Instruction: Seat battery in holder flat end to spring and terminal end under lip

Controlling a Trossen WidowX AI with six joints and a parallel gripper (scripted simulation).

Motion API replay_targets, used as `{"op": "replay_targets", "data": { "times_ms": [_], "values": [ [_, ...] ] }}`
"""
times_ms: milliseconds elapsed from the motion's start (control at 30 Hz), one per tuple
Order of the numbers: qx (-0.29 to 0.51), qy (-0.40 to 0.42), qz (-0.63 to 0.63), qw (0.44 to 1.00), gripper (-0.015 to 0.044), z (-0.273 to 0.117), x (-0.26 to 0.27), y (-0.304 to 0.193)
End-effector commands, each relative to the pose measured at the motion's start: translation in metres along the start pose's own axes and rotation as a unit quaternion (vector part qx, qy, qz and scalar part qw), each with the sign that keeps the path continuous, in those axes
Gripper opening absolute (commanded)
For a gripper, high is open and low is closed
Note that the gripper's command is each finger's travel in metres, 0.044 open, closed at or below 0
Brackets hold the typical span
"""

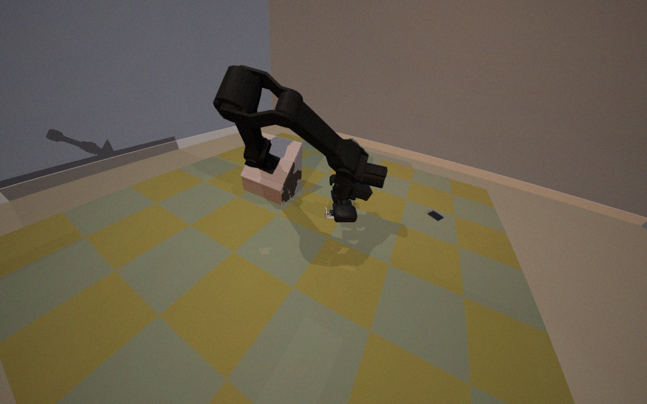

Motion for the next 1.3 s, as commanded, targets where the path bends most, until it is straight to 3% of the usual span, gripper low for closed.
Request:
{"op": "replay_targets", "data": {
  "times_ms": [0,1000,1133,1267],
  "values": [
    [0.006,-0.002,0.000,1.000,0.0062,0.0006,-0.0013,0.0034],
    [0.008,0.002,0.001,1.000,0.0062,0.0008,-0.0037,0.0130],
    [0.008,0.002,0.001,1.000,0.0165,0.0008,-0.0037,0.0130],
    [0.008,0.002,0.000,1.000,0.0165,-0.0017,-0.0031,0.0131]
  ]
}}
Point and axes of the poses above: the point midway between the two fingers, 35 mm back from their tips, its own z axis out along the fingers, its own x axis across the jaws, y = z × x, the point moved 6 cm from there along -z, back along the fingers, and after that the axes turned 8 degrees about -z, right-handed, at the moved point
